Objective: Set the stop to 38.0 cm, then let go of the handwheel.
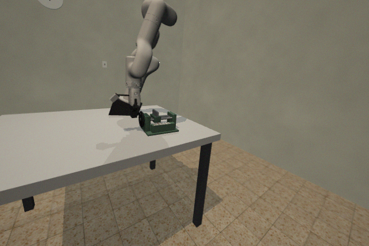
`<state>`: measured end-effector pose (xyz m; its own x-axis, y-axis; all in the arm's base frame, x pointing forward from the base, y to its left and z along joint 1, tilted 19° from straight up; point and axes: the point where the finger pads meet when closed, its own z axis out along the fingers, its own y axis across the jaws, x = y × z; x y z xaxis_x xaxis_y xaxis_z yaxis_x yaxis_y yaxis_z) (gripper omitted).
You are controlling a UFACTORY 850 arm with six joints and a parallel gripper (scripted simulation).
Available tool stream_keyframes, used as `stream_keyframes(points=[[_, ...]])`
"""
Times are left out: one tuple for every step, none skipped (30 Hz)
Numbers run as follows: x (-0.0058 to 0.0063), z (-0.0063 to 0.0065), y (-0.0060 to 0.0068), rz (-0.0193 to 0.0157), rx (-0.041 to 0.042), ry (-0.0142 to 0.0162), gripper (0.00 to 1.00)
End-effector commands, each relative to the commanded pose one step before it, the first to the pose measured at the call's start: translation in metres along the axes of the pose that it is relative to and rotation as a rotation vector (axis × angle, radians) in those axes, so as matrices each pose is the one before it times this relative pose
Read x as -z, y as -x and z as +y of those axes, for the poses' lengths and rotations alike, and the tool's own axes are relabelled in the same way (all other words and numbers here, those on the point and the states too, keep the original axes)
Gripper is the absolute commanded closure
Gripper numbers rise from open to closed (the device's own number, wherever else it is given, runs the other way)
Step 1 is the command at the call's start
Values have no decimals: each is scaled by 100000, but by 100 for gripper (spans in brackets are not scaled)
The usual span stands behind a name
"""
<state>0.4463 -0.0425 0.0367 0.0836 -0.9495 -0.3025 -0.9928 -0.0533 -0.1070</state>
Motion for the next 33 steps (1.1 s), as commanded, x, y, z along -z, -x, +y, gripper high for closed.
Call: stream_keyframes(points=[[-205, 516, -19, 17, 66, -456, 94], [-97, 116, 1, -5, 0, -3, 94], [-96, 116, 0, -1, 0, -1, 94], [-95, 117, 0, 2, 0, 1, 94], [-96, 114, -1, 4, 0, 3, 94], [-110, 93, 1, -5, 0, -3, 94], [-110, 93, 0, -2, 0, -1, 94], [-109, 94, 0, 2, 0, 1, 94], [-108, 94, -1, 5, 0, 3, 94], [0, 0, 0, 0, 0, 0, 94], [0, 0, 0, 0, 0, 0, 94], [-122, 73, 1, -4, 0, -2, 94], [-123, 72, 1, -2, 0, -1, 94], [-122, 72, 0, 1, 0, 0, 94], [-121, 73, -1, 4, 0, 2, 94], [-130, 58, 0, -1, 0, -1, 94], [-135, 50, 1, -3, 0, -2, 94], [-135, 50, 0, 0, 0, 0, 94], [-134, 51, -1, 3, 0, 2, 94], [-140, 41, 0, 1, 0, 1, 94], [-148, 27, 1, -3, 0, -2, 94], [-148, 27, 0, 0, 0, 0, 94], [-147, 28, -1, 3, 0, 1, 94], [-154, 18, 0, 1, 0, 1, 94], [-165, 1, 1, -3, 0, -1, 94], [-165, 2, 0, 0, 0, 0, 94], [0, 0, 0, 0, 0, 0, 94], [0, 0, 0, 0, 0, 0, 94], [-164, 3, -1, 3, 0, 1, 94], [-182, -23, 0, -1, 0, 0, 94], [-190, -32, 0, -1, 0, 0, 94], [-189, -31, 0, 2, 0, 1, 94], [-213, -60, 0, 0, 0, 0, 94]])
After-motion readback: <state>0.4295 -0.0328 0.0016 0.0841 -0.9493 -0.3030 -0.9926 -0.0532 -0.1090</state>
